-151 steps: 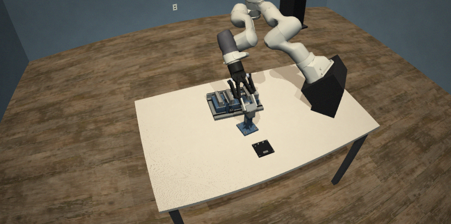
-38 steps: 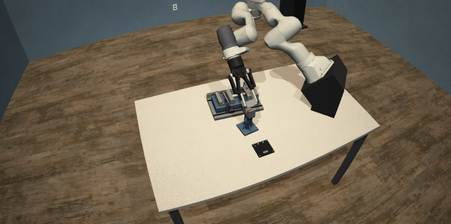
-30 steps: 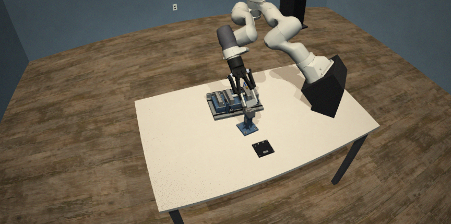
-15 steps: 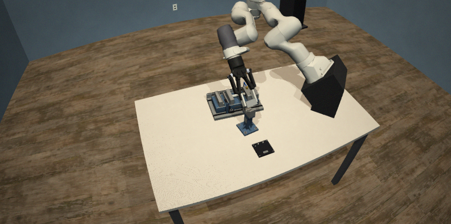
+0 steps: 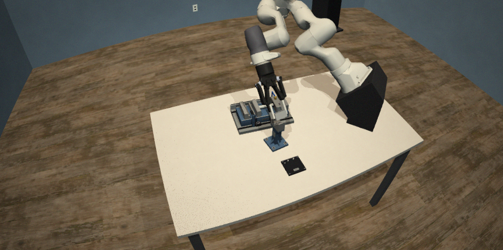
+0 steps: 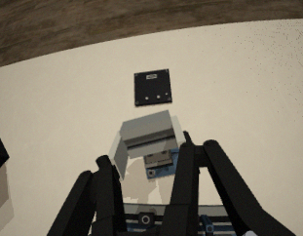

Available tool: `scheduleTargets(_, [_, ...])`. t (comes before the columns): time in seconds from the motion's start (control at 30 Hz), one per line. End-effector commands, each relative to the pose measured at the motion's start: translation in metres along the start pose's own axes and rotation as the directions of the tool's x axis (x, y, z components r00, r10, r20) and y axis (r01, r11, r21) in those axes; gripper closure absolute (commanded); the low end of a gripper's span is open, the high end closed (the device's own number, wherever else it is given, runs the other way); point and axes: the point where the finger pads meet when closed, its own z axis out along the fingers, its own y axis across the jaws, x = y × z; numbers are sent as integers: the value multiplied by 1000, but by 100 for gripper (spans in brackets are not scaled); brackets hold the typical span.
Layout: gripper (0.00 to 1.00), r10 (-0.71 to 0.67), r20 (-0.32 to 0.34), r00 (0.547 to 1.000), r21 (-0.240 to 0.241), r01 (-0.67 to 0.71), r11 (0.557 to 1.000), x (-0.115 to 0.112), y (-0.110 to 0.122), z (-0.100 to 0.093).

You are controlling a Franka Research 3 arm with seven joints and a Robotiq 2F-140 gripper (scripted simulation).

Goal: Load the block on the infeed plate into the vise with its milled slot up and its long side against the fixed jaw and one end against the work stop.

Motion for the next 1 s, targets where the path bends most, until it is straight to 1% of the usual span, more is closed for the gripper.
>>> scheduleTargets(0.0, [100, 37, 25, 999, -1, -37, 999, -1, 1, -1])
scheduleTargets(0.03, [100, 37, 25, 999, -1, -37, 999, -1, 1, -1])
scheduleTargets(0.17, [100, 37, 64, 997, -2, -37, 999, 0, 1, 0])
scheduleTargets(0.53, [100, 36, 187, 982, -2, -37, 999, 3, 1, 0])
scheduleTargets(0.6, [100, 36, 187, 982, -2, -37, 999, 3, 1, 0])
scheduleTargets(0.97, [100, 35, 316, 948, -2, -37, 999, 6, 1, 1])
